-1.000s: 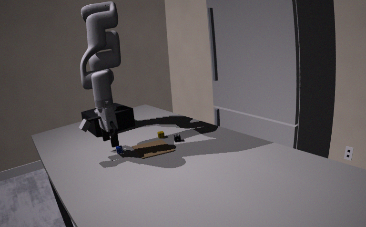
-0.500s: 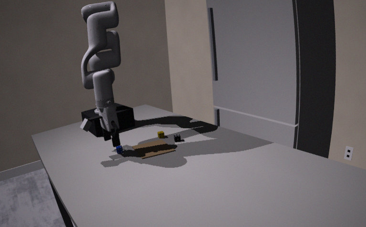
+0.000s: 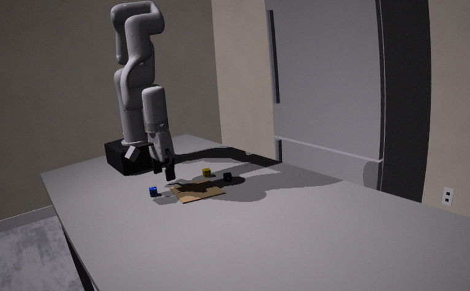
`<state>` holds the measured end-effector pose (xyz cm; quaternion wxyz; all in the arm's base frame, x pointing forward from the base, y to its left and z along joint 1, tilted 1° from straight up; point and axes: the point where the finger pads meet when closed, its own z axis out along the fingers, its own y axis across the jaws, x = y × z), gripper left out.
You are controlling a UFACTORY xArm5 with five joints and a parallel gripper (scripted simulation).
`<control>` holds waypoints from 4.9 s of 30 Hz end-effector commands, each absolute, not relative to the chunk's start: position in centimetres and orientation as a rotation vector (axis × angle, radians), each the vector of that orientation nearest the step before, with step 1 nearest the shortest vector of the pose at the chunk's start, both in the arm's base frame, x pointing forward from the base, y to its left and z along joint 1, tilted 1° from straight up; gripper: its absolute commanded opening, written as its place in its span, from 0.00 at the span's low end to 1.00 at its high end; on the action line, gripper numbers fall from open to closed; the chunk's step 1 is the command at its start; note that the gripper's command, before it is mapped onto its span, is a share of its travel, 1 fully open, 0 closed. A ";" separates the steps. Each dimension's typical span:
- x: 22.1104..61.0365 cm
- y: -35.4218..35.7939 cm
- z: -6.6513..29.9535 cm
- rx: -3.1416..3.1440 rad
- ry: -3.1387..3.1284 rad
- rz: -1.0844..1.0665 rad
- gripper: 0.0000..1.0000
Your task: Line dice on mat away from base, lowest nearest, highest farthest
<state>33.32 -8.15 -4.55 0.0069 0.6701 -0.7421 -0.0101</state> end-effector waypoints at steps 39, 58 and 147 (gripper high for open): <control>34.0 5.3 -4.6 2.086 -2.322 -0.020 1.00; 34.0 5.3 -4.6 2.086 -2.322 -0.020 1.00; 43.4 6.9 4.0 2.086 -2.322 -0.020 1.00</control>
